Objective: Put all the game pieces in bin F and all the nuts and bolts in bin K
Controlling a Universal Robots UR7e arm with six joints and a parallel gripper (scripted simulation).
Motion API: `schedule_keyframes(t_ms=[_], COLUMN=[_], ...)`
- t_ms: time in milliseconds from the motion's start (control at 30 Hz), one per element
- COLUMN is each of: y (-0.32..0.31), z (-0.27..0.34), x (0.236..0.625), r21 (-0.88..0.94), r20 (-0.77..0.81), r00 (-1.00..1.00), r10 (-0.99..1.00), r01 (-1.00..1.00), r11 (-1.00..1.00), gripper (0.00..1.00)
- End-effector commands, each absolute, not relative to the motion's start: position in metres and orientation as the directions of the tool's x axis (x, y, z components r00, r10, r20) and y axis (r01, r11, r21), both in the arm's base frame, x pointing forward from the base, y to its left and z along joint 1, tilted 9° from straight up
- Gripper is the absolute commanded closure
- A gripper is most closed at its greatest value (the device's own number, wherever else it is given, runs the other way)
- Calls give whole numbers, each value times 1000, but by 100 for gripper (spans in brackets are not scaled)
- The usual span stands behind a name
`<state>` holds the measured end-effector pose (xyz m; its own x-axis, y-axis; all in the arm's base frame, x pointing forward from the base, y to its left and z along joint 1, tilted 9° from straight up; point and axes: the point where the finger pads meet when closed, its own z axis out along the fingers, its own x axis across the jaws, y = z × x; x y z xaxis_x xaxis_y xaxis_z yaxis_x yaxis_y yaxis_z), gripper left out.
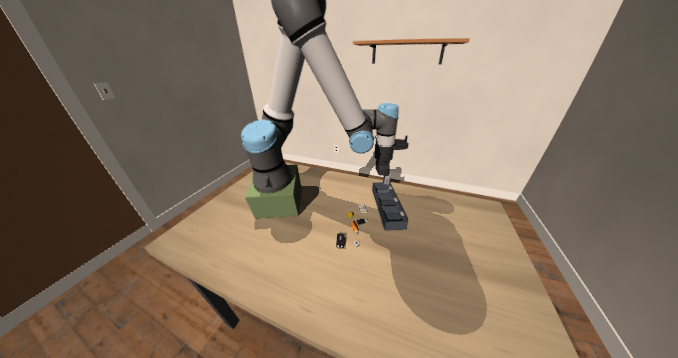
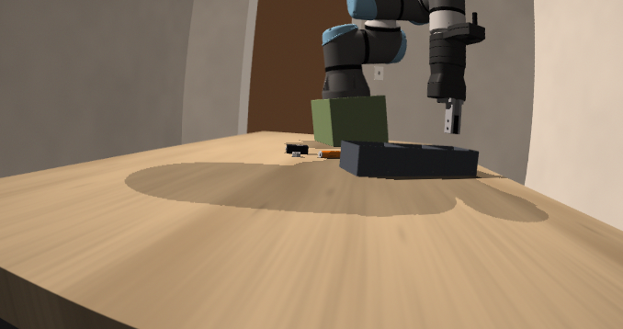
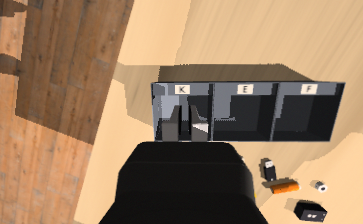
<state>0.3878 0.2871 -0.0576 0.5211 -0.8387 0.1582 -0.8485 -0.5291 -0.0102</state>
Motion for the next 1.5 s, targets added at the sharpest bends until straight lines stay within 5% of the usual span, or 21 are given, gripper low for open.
schedule_keyframes(t_ms=[0, 567, 1000, 1033, 1467], y=[287, 304, 304, 297, 218], z=[-55, 69, 70, 66, 27], x=[388, 376, 376, 374, 348], r21=[-10, -10, -10, -17, -67], r20=[158, 158, 158, 157, 142], r00=[521, 521, 521, 478, 134], r10=[-839, -839, -839, -864, -981], r01=[-849, -849, -849, -874, -987], r11=[-529, -529, -529, -486, -145], gripper=[69, 69, 69, 36, 36])
